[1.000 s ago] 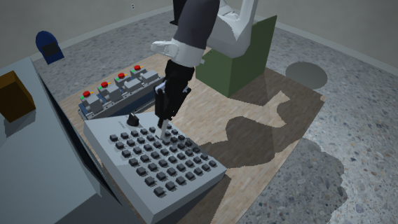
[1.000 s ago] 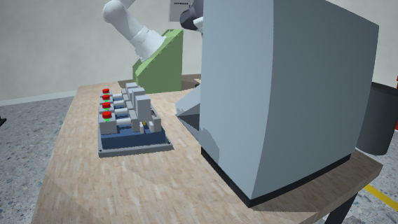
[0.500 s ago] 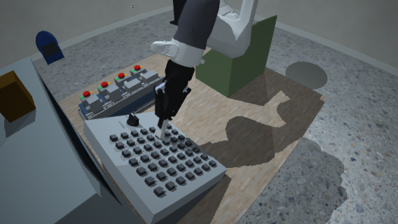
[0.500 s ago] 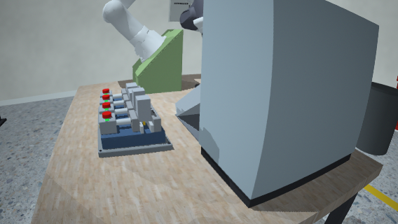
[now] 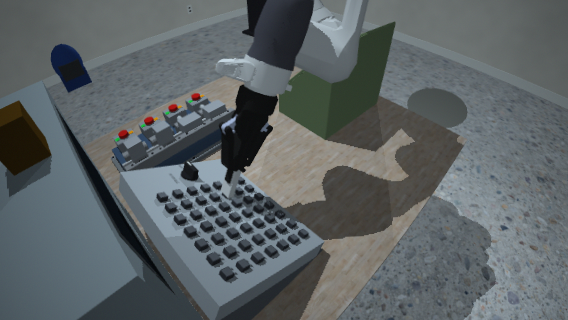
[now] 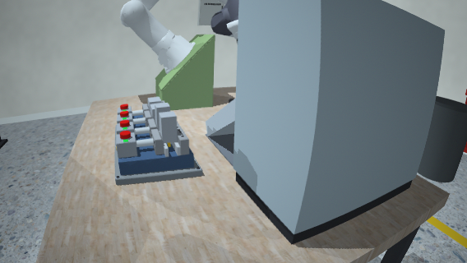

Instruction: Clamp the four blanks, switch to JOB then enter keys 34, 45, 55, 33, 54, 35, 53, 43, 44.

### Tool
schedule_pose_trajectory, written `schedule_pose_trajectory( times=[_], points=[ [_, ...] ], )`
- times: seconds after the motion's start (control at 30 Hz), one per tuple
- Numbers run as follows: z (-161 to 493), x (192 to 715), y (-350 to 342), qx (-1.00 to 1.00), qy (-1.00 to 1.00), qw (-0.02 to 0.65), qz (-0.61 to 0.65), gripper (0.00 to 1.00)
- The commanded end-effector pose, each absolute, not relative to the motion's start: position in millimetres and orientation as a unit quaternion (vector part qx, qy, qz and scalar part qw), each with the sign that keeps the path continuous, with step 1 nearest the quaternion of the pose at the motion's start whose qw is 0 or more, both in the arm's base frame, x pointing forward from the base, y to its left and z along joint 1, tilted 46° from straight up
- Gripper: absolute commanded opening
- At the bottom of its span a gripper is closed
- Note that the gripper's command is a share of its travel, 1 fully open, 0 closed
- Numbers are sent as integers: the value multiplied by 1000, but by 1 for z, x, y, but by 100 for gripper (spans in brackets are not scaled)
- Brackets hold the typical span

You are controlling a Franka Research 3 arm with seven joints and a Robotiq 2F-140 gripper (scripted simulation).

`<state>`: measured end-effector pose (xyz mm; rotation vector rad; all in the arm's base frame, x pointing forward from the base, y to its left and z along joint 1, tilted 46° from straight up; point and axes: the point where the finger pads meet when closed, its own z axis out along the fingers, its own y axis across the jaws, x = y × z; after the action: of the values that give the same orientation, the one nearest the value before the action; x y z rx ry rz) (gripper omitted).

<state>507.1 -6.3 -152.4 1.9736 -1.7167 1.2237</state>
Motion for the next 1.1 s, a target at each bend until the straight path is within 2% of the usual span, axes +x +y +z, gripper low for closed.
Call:
schedule_pose_trajectory(
  times=[0.0,1.07],
  points=[
    [-151,507,-4,680,-587,127,420,0],
    [-131,493,18,680,-587,127,420,0]
  ],
)
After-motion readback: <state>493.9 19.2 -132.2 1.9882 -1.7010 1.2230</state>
